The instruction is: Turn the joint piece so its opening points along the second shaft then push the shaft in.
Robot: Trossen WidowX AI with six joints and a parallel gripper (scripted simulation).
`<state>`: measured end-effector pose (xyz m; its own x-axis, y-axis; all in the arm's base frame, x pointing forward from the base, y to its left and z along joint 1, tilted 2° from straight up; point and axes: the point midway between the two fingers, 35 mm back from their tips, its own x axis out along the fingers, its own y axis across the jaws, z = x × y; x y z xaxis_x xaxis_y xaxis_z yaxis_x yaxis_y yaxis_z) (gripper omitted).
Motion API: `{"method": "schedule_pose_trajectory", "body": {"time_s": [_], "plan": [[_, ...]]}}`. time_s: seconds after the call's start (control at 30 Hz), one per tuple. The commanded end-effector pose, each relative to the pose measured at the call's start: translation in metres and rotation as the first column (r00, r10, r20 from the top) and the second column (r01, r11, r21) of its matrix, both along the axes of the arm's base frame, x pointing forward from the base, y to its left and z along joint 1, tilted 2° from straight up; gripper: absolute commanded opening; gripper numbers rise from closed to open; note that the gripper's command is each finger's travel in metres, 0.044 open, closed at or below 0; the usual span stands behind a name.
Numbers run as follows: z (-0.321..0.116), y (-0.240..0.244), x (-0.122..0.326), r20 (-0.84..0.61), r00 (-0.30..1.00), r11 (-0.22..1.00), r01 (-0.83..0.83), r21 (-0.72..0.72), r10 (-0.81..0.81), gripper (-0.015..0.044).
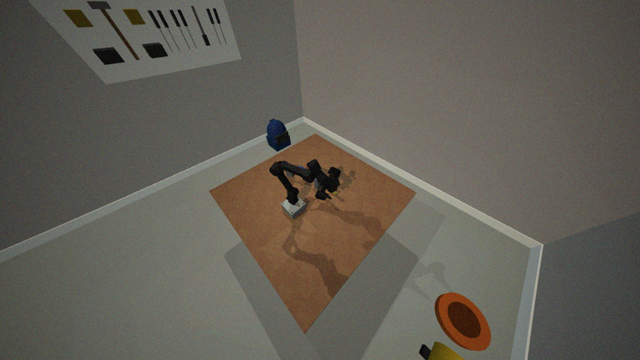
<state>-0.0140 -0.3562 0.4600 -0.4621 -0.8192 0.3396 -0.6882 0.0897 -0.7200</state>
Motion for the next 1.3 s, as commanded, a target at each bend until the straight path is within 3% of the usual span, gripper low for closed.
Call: {"method": "schedule_pose_trajectory", "body": {"time_s": [0.0, 0.33, 0.73, 1.27], "plan": [[0.000, 0.000, 0.000, 0.000, 1.000, 1.000, 0.000, 0.000, 0.000, 0.0426], [-0.018, -0.023, 0.054, 0.130, 0.968, 0.975, -0.221, 0.034, 0.215, 0.0440], [-0.050, -0.031, 0.144, 0.365, 0.812, 0.857, -0.511, 0.066, 0.456, 0.0440], [-0.110, -0.006, 0.267, 0.691, 0.510, 0.608, -0.784, 0.129, 0.512, 0.0440]]}}
